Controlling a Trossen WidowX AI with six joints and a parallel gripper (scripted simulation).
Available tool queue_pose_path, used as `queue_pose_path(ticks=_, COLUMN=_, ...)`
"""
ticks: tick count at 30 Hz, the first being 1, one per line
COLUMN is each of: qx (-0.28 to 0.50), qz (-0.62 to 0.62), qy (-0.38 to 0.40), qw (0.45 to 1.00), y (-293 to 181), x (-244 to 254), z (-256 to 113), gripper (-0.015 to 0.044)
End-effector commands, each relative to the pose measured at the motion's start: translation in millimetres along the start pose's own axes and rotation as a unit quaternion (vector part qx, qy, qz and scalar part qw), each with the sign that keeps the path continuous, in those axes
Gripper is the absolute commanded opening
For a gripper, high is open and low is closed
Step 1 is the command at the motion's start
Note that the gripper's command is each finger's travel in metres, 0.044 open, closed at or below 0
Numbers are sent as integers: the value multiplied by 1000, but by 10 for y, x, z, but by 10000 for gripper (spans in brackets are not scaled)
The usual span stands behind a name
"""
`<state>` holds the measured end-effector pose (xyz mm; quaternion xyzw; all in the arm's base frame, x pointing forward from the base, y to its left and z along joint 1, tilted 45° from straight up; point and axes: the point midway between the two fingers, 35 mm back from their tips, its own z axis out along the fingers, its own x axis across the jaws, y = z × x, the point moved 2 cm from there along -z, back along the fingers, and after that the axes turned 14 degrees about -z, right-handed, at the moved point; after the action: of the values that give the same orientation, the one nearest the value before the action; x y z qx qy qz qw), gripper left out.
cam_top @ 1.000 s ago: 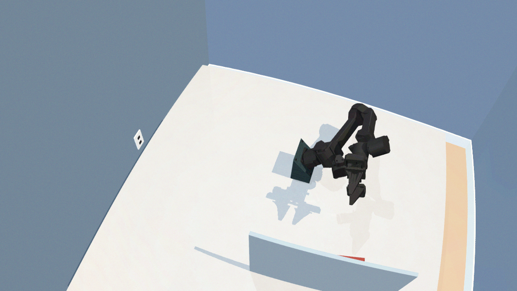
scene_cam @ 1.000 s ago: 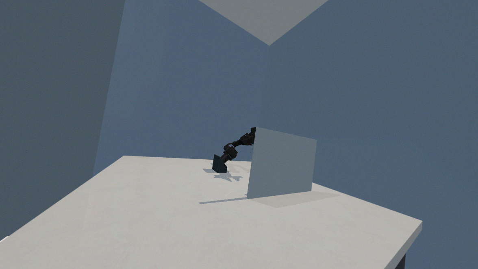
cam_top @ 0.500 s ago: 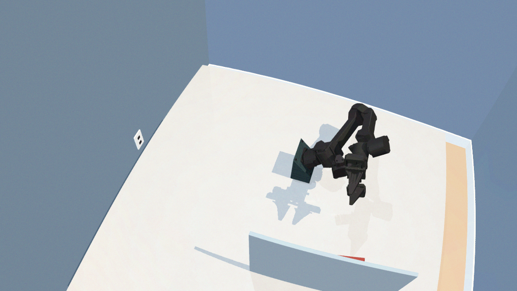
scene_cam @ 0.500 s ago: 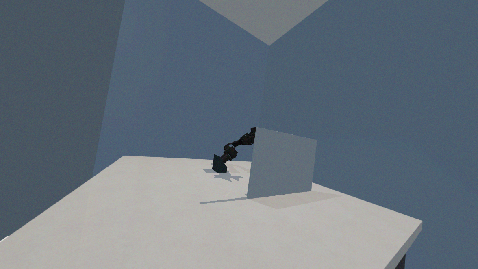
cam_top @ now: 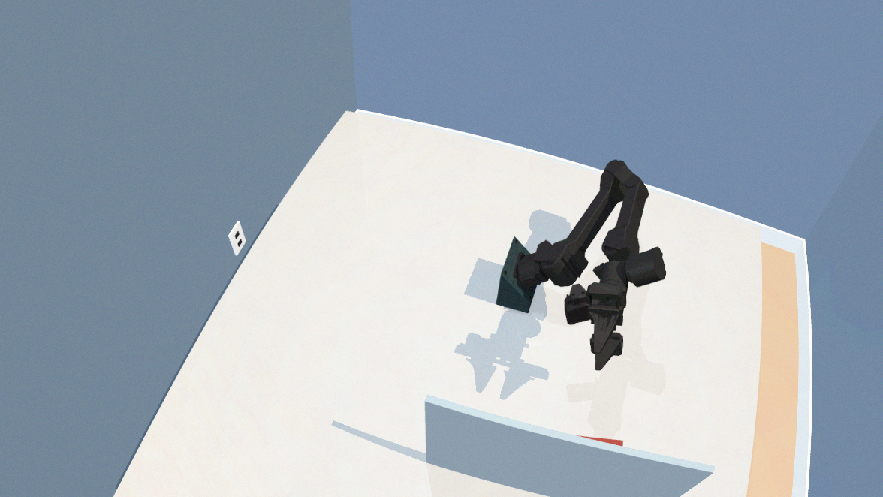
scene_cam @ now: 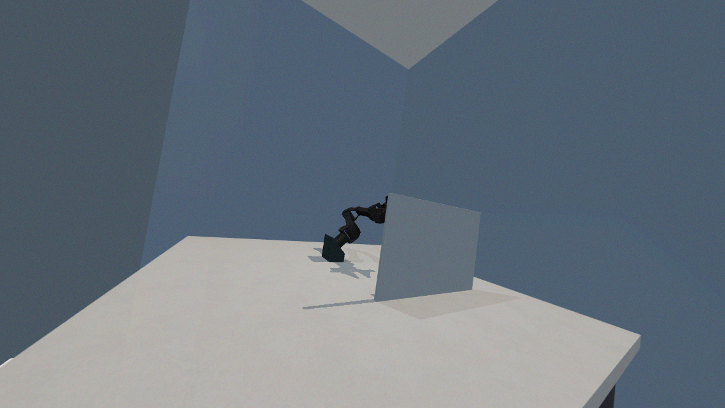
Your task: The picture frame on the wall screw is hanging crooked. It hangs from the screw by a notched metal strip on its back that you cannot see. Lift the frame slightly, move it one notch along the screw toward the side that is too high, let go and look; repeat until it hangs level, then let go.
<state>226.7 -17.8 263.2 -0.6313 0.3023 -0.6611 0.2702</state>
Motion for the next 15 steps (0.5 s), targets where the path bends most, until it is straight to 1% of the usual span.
queue_pose_path(ticks=1, qx=-5, qz=4, qy=-3, qw=1000, y=-1, x=-263, z=267, gripper=260)
queue_pose_path(ticks=15, qx=-5, qz=5, qy=-3, qw=1000, y=-8, x=-308, z=302, gripper=260)
